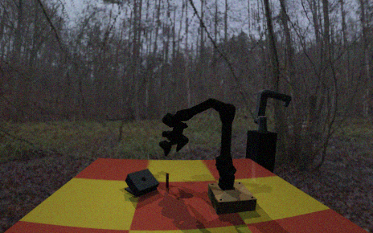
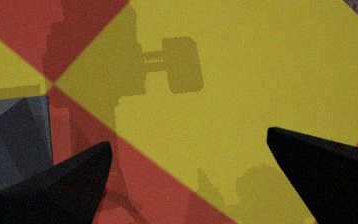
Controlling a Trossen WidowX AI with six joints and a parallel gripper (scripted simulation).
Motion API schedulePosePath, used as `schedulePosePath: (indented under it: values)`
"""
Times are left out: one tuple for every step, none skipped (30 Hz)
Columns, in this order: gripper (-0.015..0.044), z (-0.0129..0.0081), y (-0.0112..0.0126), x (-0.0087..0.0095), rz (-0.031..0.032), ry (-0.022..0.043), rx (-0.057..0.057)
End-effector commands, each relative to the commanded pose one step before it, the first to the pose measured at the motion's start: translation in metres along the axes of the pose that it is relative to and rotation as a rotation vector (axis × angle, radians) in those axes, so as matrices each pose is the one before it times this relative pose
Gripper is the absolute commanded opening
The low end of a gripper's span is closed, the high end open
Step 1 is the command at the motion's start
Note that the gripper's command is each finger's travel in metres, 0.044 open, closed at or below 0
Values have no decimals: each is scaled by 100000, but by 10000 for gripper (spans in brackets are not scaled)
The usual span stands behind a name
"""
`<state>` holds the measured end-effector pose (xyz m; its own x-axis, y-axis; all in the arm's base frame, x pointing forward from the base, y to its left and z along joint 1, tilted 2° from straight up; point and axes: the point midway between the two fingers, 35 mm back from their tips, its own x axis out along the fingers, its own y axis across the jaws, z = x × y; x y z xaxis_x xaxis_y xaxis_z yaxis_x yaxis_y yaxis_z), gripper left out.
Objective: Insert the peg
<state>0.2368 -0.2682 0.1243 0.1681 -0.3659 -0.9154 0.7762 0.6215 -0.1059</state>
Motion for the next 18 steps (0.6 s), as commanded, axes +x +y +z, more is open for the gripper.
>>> schedulePosePath:
  values:
    - [440, -1200, 2153, 757, 4647, 7897, -7837]
    - [440, -321, 592, 221, 1246, 2235, -2106]
    - [440, -315, 589, 223, 1233, 2239, -2093]
    - [440, -309, 586, 225, 1221, 2243, -2080]
    - [440, -303, 583, 227, 1208, 2247, -2066]
    - [440, -297, 580, 228, 1195, 2251, -2051]
    - [440, -230, 543, 209, 1080, 2026, -1834]
    - [440, -226, 540, 211, 1067, 2031, -1821]
    - [440, -221, 537, 212, 1053, 2036, -1807]
    - [440, -217, 534, 214, 1040, 2042, -1793]
    - [440, -213, 531, 215, 1027, 2047, -1778]
    - [440, -209, 528, 217, 1014, 2053, -1762]
    - [440, -204, 525, 218, 1001, 2059, -1746]
    - [440, -200, 520, 218, 984, 2057, -1723]
    - [440, -155, 411, 176, 774, 1642, -1359]
    - [440, -91, 246, 106, 460, 987, -810]
    - [440, 80, 72, 14, 72, 139, -120]
    - [440, 75, 68, 13, 67, 129, -112]
